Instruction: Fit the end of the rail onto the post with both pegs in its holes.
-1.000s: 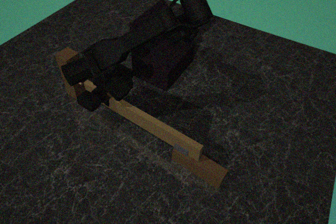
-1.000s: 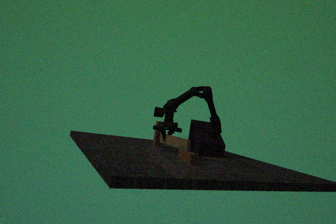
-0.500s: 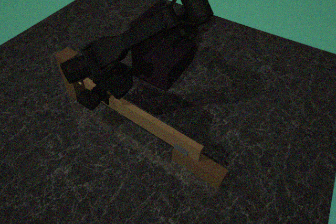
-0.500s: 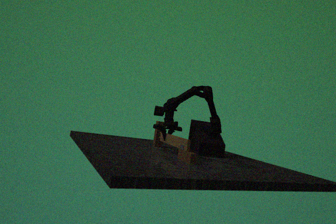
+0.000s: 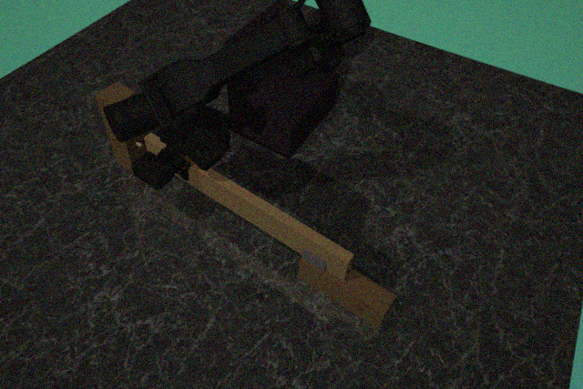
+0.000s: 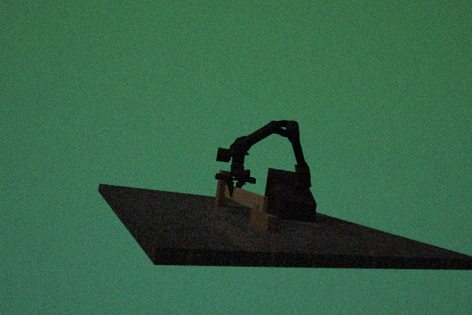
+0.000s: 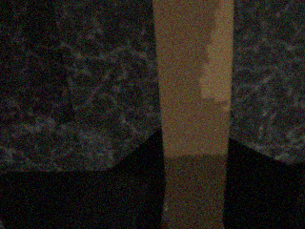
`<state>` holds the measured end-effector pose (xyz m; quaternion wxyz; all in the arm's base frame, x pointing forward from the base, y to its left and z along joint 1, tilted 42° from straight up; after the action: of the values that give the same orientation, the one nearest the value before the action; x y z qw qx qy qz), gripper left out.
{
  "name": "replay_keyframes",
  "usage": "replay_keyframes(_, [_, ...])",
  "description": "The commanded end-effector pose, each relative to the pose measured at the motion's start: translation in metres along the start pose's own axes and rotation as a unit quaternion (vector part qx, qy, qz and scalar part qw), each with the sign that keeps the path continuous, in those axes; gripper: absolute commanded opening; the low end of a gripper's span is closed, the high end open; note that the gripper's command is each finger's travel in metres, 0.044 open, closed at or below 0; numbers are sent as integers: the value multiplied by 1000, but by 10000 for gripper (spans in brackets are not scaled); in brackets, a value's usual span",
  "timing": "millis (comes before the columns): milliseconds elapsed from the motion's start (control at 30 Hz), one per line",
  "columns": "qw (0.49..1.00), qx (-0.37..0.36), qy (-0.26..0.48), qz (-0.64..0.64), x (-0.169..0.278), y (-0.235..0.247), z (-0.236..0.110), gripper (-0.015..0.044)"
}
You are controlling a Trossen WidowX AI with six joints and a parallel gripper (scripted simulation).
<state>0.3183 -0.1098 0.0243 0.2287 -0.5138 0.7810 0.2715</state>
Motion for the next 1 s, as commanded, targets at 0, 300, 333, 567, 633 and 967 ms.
replay_keyframes(0, [1000, 12, -4, 0, -1, -3, -5, 0])
replay_keyframes(300, [1000, 12, -4, 0, 0, -2, -1, 0])
replay_keyframes(333, [1000, 12, -4, 0, 0, -1, 0, 0])
replay_keyframes(567, [1000, 12, -4, 0, 0, 0, 0, 0])
replay_keyframes(633, [1000, 12, -4, 0, 0, 1, 0, 0])
replay_keyframes(967, [1000, 12, -4, 0, 1, 2, -5, 0])
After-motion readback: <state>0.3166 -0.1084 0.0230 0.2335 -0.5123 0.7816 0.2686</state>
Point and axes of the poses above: the point midway between the two fingers, 35 mm back from their tips, its own z axis out along the fingers, its own y axis across the jaws, x = y × z, the point moved 10 cm from there along -z, back along the fingers, and after that the axes turned 13 degrees about z, right-handed, at the moved point
